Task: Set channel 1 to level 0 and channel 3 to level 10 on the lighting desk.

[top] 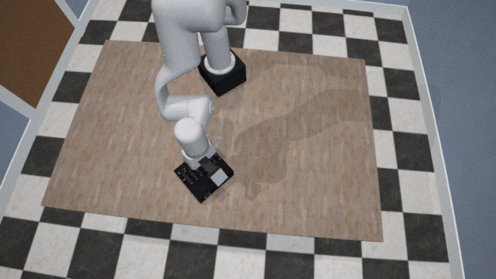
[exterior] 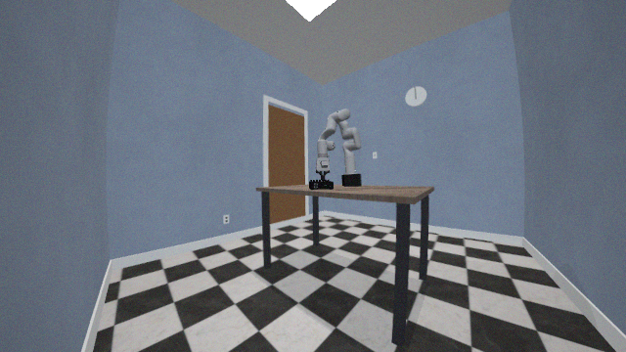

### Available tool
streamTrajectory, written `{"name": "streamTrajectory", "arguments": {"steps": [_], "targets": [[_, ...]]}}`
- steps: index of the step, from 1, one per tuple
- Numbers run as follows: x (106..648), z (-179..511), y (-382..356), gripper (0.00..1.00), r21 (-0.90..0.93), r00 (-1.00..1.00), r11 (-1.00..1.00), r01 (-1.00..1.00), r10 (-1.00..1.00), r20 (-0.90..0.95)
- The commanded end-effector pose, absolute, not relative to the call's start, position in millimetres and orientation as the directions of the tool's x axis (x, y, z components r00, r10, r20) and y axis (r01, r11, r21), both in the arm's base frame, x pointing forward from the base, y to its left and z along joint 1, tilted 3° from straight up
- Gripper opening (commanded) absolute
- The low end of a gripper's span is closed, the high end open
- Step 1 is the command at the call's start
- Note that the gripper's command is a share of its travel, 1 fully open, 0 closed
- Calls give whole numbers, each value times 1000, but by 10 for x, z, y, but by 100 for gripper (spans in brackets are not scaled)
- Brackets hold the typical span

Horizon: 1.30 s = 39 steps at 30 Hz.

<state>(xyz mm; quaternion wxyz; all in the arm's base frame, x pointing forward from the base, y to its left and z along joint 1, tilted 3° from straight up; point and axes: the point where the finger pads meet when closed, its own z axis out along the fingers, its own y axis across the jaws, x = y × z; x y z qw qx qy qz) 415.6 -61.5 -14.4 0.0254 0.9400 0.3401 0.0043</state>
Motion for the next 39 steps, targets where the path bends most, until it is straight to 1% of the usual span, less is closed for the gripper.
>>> {"name": "streamTrajectory", "arguments": {"steps": [1,39], "targets": [[4172,-132,-616,0,54,769,-767,639,640,-6],[4125,-107,-653,0,54,769,-767,639,640,-6]]}}
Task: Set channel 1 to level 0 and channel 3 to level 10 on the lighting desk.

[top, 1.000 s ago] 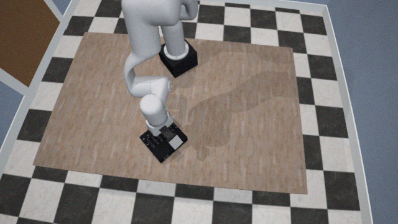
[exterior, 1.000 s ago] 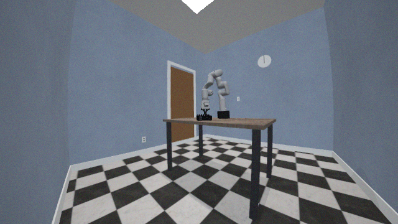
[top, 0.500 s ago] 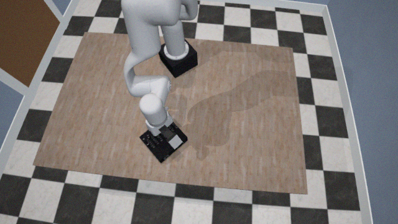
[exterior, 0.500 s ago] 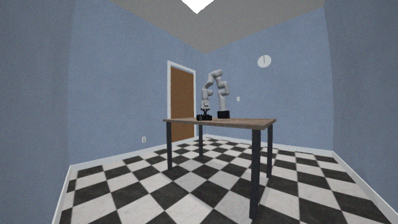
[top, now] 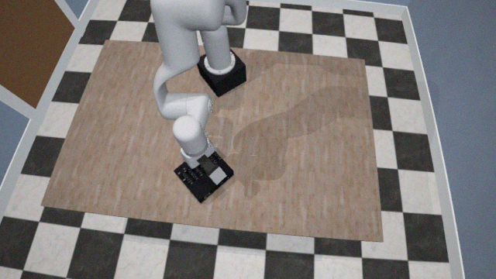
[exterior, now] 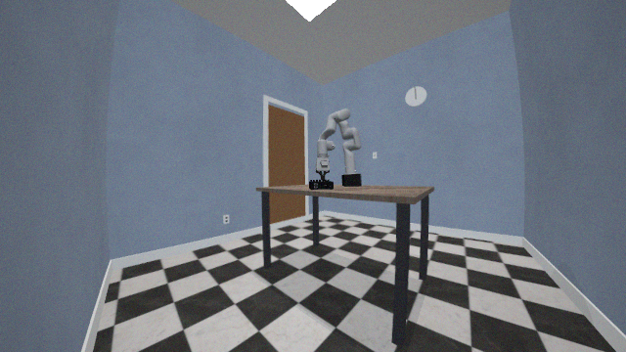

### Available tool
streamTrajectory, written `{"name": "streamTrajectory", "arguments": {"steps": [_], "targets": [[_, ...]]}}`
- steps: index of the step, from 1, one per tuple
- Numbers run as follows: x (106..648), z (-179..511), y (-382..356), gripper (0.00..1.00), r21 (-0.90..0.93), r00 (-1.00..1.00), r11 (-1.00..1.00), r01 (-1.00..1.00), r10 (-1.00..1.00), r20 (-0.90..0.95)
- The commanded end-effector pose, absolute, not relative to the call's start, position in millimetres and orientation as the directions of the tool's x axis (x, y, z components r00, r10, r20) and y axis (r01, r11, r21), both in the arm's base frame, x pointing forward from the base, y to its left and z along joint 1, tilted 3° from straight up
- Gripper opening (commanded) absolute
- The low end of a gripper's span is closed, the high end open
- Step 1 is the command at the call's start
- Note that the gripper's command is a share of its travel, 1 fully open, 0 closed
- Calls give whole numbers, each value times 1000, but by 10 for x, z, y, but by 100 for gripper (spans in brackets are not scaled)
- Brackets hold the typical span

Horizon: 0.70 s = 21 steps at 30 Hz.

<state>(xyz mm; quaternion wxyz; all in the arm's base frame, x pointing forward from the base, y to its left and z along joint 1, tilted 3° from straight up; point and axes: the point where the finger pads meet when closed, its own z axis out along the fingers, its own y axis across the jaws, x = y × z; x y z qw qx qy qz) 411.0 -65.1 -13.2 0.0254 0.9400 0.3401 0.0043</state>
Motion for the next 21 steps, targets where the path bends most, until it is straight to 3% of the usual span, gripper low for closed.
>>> {"name": "streamTrajectory", "arguments": {"steps": [1,21], "targets": [[4124,-92,-652,0,54,769,-767,639,640,-6],[4114,267,-636,0,54,769,-767,639,640,-6]]}}
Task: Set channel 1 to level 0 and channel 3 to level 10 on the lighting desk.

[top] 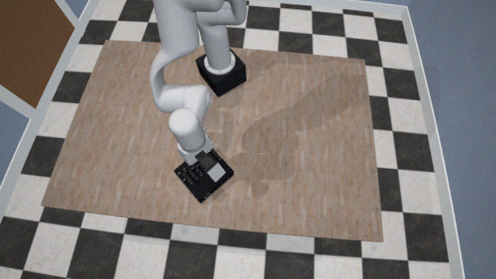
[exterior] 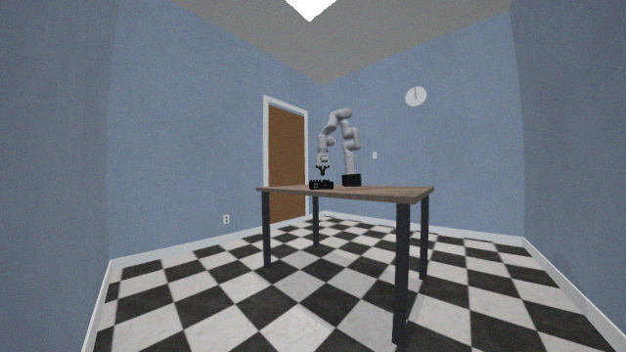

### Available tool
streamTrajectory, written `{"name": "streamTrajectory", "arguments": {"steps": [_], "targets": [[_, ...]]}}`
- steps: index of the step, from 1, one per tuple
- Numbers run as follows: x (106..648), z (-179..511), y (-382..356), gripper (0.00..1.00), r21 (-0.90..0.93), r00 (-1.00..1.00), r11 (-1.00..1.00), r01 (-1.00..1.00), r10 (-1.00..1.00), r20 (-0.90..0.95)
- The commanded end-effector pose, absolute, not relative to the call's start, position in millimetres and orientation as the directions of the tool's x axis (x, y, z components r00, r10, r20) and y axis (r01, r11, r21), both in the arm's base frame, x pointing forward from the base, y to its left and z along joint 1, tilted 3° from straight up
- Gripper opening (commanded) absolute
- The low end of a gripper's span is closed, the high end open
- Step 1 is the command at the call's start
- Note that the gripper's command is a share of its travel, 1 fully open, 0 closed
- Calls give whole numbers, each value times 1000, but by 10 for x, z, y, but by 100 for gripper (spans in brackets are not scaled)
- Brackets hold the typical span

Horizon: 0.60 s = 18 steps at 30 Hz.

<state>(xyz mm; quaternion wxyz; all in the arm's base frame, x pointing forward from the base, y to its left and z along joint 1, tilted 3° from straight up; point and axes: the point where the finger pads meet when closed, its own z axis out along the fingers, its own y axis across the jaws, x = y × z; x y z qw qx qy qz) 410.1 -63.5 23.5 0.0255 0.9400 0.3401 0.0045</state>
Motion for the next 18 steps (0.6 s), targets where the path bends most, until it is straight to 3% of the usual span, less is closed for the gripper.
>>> {"name": "streamTrajectory", "arguments": {"steps": [1,9,10,18], "targets": [[4114,267,-636,0,54,769,-767,639,640,-6],[4114,267,-636,0,54,769,-767,639,640,-6],[4114,268,-636,100,54,769,-767,639,640,-6],[4112,338,-633,100,54,769,-767,639,640,-6]]}}
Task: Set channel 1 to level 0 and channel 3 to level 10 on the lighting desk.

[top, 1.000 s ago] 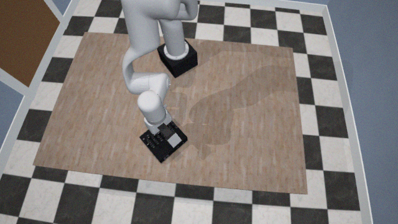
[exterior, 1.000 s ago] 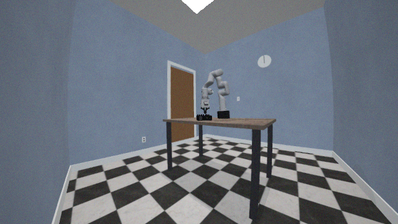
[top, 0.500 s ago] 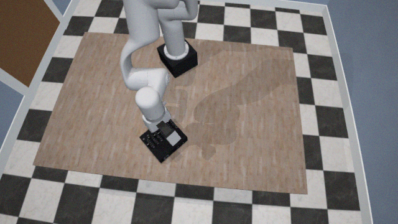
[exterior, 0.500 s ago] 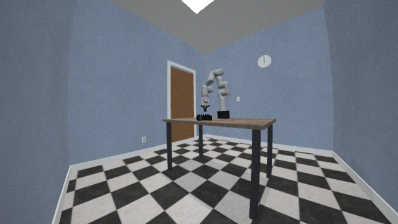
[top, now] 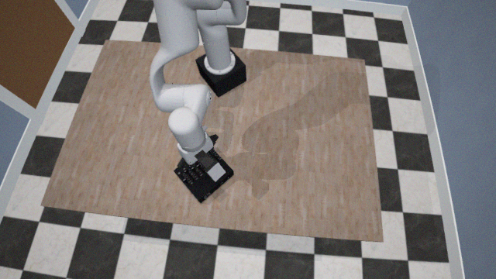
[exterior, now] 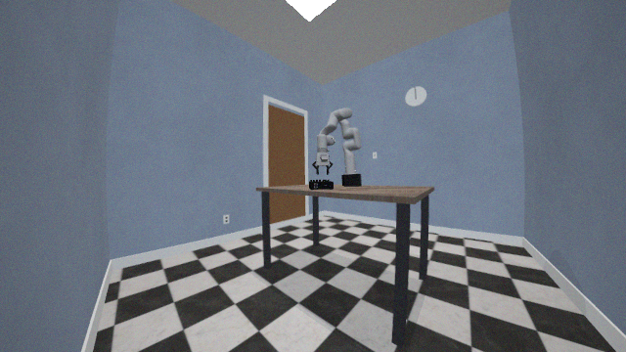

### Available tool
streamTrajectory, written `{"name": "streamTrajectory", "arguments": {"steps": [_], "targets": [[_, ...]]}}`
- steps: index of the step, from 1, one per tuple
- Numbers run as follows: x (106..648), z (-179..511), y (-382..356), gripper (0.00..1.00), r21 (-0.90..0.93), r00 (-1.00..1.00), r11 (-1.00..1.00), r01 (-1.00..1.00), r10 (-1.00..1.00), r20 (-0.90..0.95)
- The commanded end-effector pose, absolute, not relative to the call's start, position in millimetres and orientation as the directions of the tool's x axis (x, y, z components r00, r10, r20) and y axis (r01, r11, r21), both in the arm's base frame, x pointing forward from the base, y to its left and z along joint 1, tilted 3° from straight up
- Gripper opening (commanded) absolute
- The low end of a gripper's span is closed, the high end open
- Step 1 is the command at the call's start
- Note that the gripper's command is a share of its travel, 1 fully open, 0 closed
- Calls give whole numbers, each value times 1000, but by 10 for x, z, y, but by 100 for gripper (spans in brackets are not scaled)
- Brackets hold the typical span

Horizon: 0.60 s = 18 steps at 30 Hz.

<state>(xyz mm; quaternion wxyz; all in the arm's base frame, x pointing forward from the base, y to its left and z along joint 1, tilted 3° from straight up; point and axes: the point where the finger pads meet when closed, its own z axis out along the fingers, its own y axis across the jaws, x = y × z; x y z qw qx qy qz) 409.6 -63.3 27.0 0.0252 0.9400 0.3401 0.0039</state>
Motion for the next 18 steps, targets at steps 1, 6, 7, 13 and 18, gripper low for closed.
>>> {"name": "streamTrajectory", "arguments": {"steps": [1,6,7,13,18], "targets": [[4111,367,-632,100,54,769,-767,639,640,-6],[4105,571,-622,100,54,769,-767,639,640,-6],[4103,620,-620,100,54,769,-767,639,640,-6],[4098,813,-611,100,54,769,-767,639,640,-6],[4093,994,-603,100,54,769,-767,639,640,-6]]}}
